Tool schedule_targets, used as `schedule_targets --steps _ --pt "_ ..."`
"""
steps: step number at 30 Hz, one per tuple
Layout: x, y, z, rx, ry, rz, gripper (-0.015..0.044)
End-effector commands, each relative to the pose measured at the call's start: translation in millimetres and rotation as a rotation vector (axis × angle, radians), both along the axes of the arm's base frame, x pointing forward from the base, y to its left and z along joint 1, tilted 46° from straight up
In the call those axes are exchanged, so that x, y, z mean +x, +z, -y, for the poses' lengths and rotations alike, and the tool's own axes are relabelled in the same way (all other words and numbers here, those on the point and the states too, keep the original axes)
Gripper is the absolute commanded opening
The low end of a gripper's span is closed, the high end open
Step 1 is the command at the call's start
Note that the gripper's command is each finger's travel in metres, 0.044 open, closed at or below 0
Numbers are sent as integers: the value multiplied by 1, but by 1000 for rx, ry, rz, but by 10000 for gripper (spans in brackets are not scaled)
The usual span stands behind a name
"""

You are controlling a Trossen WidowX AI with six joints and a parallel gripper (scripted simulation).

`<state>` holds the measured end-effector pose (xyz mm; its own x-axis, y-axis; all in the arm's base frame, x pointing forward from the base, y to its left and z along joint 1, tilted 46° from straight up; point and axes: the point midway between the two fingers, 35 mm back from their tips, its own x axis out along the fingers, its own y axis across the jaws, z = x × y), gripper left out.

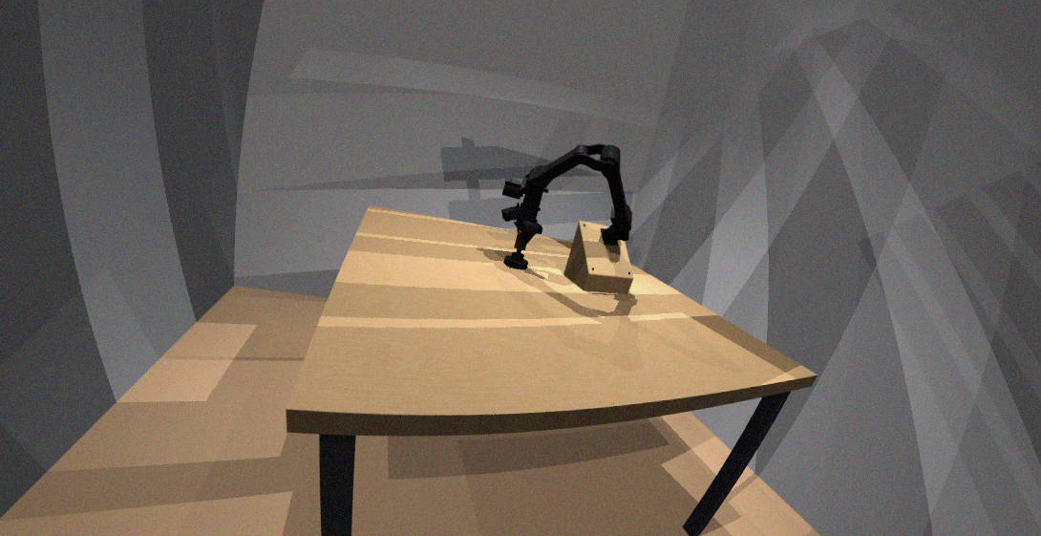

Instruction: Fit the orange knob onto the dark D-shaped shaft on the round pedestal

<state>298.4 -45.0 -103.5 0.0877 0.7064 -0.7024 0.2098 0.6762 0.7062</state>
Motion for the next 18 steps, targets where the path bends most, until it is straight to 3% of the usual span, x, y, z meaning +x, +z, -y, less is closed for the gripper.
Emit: schedule_targets --steps 1,18 --pt "0 -1 0 1 1 6 0" --pt "0 2 0 1 1 6 0"
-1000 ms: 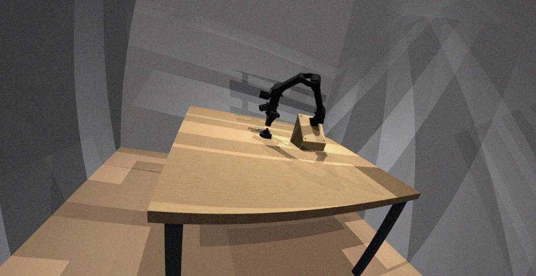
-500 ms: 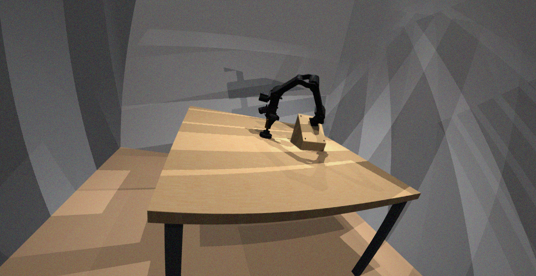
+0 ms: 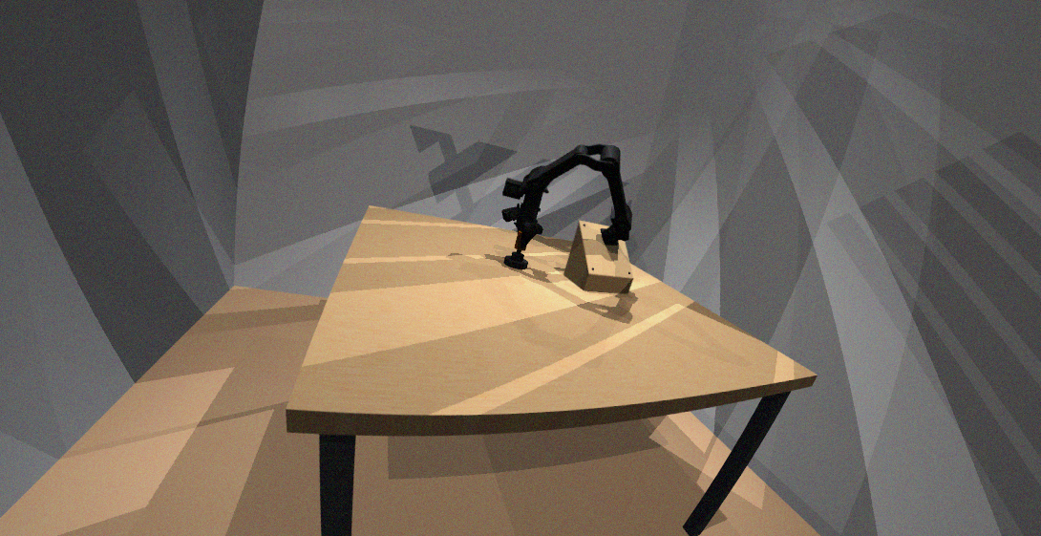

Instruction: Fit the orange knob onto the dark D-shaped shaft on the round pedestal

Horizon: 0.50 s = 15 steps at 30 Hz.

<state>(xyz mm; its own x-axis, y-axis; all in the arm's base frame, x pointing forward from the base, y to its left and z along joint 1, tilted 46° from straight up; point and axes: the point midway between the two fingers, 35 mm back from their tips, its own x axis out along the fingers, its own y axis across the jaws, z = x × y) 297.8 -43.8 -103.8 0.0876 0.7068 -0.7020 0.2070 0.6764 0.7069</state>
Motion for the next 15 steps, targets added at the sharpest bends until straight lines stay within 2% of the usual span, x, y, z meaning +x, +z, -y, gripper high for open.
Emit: schedule_targets --steps 1,8,15 --pt "1 3 2 1 -1 4 0" --pt "2 3 2 -17 139 145 0" --pt "3 -1 1 -18 146 152 0"
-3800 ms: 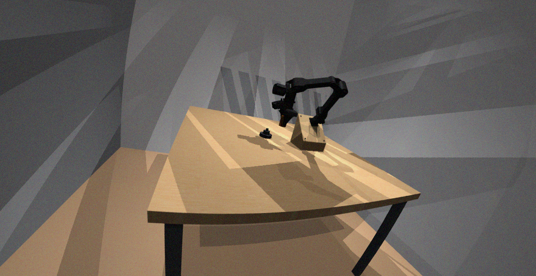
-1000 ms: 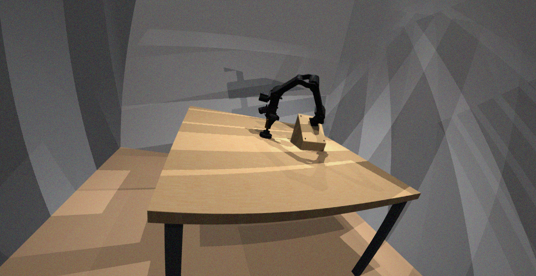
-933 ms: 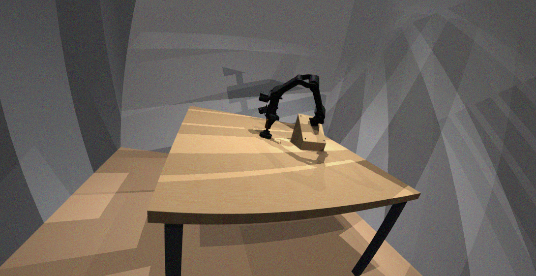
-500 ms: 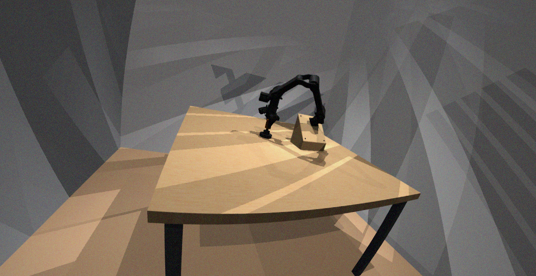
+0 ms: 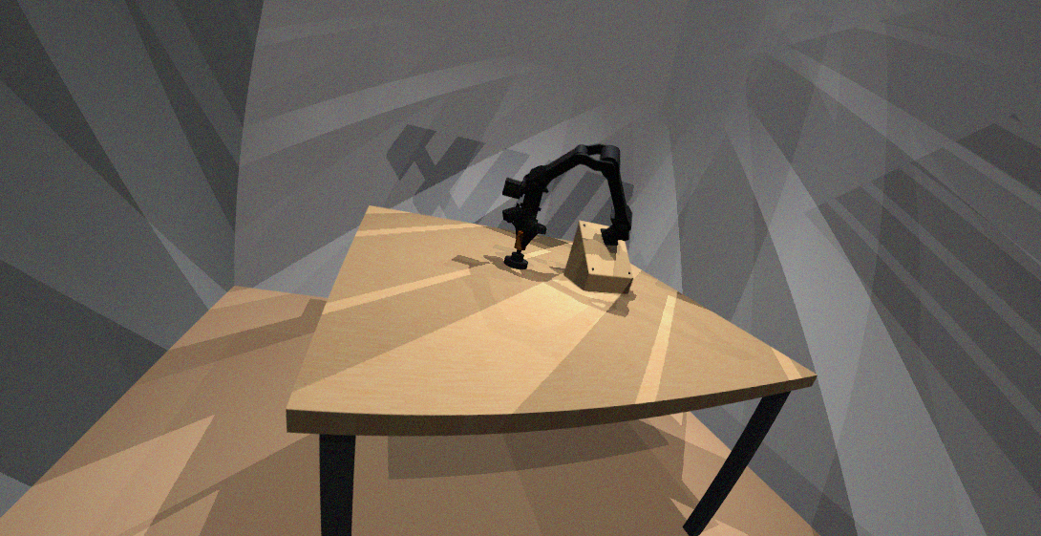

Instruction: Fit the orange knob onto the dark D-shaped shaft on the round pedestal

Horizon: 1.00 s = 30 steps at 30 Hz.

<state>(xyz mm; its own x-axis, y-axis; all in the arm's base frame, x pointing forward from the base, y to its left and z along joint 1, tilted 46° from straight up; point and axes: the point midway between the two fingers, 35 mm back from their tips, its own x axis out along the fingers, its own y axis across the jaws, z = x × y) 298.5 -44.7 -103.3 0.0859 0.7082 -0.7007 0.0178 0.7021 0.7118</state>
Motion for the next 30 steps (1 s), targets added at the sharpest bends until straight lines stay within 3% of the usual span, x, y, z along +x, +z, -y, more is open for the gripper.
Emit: schedule_targets --steps 1,17,24,30 --pt "2 -1 0 -2 11 18 0" --pt "0 2 1 -2 11 18 0" --pt "-2 2 0 -20 150 159 0" --pt "-1 1 -1 -21 157 166 0"
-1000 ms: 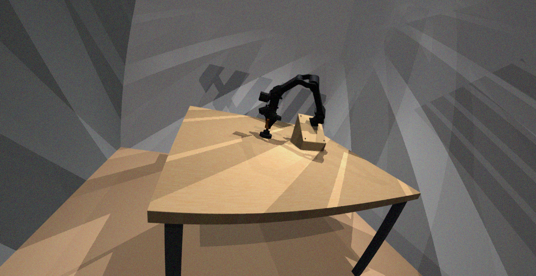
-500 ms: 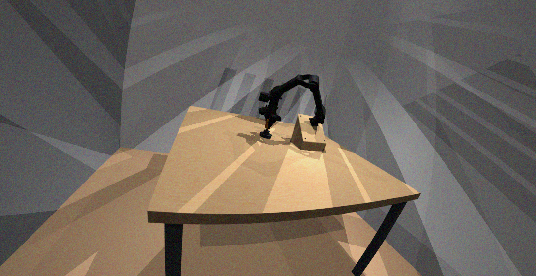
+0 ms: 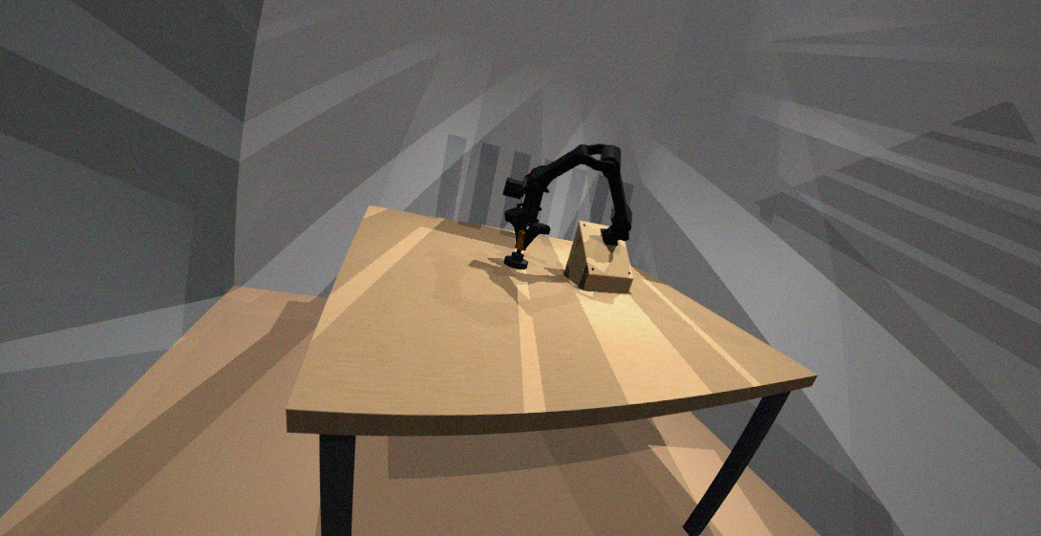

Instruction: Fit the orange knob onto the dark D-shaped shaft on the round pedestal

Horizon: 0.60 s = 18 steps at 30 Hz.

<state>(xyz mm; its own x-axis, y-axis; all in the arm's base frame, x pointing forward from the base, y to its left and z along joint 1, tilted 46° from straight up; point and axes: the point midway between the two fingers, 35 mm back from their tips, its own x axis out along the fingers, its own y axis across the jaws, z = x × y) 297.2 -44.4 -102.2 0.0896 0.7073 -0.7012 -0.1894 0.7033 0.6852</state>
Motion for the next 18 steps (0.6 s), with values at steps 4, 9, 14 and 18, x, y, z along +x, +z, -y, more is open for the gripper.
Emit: schedule_targets --steps 4,9,14,18 --pt "1 -1 0 -1 13 15 0" --pt "2 -1 1 -1 13 16 0" --pt "3 0 2 -2 13 16 0" --pt "3 -2 0 -1 13 16 0"
